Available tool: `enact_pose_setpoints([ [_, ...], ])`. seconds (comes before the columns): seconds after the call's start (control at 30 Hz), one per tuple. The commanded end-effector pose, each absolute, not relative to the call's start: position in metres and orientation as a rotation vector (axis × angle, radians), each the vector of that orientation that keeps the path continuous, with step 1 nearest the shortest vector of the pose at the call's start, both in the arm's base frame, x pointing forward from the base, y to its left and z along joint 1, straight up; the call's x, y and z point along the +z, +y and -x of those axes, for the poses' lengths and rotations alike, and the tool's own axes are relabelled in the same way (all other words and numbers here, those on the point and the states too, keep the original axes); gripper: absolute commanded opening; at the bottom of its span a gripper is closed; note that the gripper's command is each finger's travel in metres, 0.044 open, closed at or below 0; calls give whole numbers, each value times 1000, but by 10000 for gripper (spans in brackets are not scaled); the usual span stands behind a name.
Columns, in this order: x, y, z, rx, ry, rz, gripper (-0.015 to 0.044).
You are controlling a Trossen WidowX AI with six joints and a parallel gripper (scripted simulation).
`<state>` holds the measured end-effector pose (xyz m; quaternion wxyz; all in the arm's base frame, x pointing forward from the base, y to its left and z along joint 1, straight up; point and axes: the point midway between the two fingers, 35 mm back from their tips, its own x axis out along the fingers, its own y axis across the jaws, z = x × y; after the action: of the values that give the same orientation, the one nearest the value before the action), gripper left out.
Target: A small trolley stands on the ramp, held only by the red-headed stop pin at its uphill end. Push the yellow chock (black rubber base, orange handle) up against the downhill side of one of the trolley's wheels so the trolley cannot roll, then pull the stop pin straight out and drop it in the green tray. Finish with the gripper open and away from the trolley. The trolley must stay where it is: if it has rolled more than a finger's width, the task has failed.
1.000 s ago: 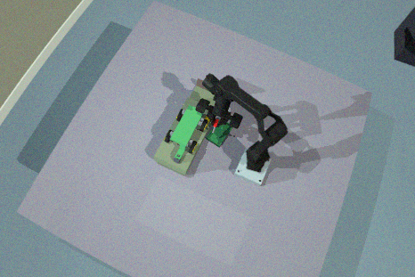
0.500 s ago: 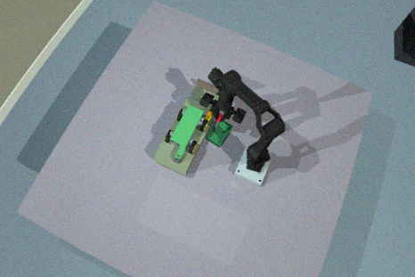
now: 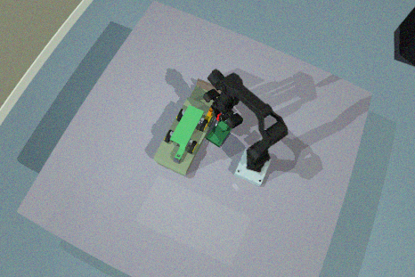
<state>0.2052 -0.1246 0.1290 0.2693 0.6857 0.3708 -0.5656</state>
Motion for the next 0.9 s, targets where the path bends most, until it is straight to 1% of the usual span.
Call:
enact_pose_setpoints([
  [0.0,130,-123,-204,-1622,884,-1925,0],
  [0.47,130,-121,-204,-1897,523,-2139,0],
  [0.87,130,-118,-205,-2151,124,-2279,0],
])
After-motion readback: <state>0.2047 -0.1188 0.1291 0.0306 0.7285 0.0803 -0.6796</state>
